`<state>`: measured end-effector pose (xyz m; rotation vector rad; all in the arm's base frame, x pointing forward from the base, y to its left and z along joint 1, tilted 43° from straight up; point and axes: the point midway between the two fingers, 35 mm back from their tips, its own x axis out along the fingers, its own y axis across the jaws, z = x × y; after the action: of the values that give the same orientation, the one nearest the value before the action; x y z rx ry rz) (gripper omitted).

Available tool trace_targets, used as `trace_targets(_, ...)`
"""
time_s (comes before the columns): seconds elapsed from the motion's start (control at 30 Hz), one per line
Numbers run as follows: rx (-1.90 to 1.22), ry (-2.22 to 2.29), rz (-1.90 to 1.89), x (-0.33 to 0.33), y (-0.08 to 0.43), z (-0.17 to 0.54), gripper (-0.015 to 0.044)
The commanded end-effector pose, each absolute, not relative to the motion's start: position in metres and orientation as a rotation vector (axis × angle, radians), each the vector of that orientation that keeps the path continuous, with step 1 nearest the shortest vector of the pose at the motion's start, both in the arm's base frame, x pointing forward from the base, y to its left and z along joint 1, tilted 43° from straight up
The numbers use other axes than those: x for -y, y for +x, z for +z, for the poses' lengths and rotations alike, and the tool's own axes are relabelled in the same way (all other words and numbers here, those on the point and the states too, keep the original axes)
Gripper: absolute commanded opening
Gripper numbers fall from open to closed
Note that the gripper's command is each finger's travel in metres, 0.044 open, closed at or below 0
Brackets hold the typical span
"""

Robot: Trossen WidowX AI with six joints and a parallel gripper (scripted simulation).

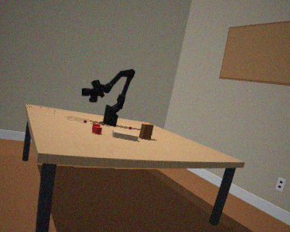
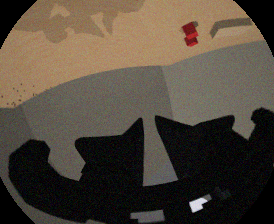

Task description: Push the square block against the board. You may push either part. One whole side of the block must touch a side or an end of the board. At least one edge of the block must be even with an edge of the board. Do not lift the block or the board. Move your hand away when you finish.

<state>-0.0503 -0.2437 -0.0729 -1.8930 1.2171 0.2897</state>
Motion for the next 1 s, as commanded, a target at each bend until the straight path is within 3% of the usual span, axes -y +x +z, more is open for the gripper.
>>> trace_targets(0.0,-1.179,-1.978,0.372,0.255,-0.045,-0.073,0.0)
trace_targets(0.97,-0.609,-2.701,0.965,0.309,0.045,-0.057,0.0)
